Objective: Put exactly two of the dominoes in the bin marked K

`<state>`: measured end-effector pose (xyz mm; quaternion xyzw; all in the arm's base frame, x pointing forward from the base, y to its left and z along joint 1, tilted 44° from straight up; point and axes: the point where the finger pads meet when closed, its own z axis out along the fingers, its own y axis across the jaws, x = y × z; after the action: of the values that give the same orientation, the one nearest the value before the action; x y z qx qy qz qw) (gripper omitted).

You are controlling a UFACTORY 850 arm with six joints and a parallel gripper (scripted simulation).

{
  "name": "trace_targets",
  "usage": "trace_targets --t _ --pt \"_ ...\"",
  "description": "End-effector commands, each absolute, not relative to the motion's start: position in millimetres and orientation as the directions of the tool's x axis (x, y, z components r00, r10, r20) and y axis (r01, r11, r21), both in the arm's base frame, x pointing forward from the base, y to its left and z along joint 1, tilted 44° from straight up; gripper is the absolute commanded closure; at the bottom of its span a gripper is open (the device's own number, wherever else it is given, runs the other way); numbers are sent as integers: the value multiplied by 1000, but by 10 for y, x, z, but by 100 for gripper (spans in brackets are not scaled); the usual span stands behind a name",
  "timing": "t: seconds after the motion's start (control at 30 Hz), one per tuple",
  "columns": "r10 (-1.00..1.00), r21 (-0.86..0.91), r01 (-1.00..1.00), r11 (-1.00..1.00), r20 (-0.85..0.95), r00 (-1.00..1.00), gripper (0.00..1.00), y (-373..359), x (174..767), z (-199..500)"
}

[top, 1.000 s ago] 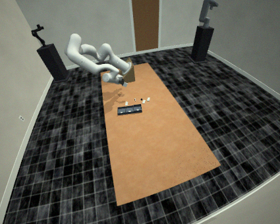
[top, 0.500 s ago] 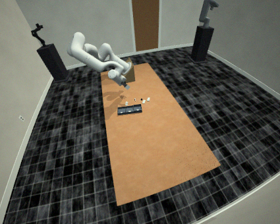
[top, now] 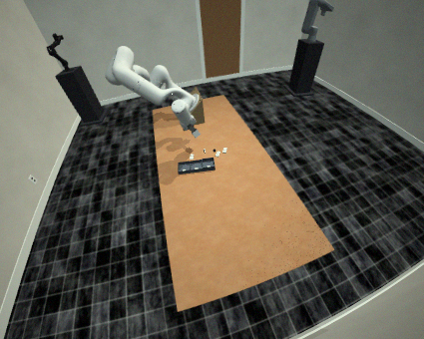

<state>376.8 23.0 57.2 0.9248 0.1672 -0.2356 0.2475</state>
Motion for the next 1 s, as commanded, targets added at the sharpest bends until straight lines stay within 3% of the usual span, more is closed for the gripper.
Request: trace_targets --t 0.0,0.97 --pt "174 451 405 -796 -470 865 93 336 3932 538" --pt "178 682 199 -704 -102 979 93 1125 4682 380"
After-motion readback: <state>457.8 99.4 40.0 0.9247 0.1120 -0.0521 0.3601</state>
